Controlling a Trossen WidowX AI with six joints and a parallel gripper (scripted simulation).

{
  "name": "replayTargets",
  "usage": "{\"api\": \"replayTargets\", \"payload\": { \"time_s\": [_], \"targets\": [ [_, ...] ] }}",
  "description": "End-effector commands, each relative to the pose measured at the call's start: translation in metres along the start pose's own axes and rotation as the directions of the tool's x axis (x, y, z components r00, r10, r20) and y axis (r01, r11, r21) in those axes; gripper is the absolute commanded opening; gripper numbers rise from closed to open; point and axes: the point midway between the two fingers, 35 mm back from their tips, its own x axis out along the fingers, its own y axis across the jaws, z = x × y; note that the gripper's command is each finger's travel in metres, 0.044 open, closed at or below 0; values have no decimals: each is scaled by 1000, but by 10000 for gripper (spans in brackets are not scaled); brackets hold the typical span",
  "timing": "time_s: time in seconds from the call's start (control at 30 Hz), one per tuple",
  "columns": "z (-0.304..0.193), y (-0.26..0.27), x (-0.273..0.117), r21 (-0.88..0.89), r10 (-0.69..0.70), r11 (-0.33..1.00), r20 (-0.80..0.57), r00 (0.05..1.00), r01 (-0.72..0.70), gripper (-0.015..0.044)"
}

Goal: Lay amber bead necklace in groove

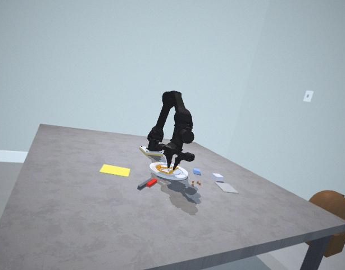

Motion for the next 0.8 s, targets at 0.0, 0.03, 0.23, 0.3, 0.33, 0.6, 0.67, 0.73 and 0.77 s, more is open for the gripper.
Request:
{"api": "replayTargets", "payload": {
  "time_s": [0.0, 0.03, 0.23, 0.3, 0.33, 0.6, 0.67, 0.73, 0.77],
  "targets": [
    [0, 0, 8, -4, -3, 1000, -1, 1000, 3, 120],
    [0, 0, 9, -5, -3, 1000, -1, 1000, 3, 120],
    [-1, -1, 19, -7, -4, 1000, -2, 1000, 4, 120],
    [-1, -1, 21, -8, -5, 1000, -2, 1000, 5, 120],
    [-1, -1, 21, -8, -5, 1000, -2, 1000, 5, 120],
    [-1, -1, 19, -4, -3, 1000, -3, 1000, 3, 0],
    [-1, -1, 19, -4, -3, 1000, -3, 1000, 3, 0],
    [-1, -1, 19, -4, -3, 1000, -3, 1000, 3, 0],
    [-1, -1, 19, -4, -3, 1000, -3, 1000, 3, 0]
  ]
}}
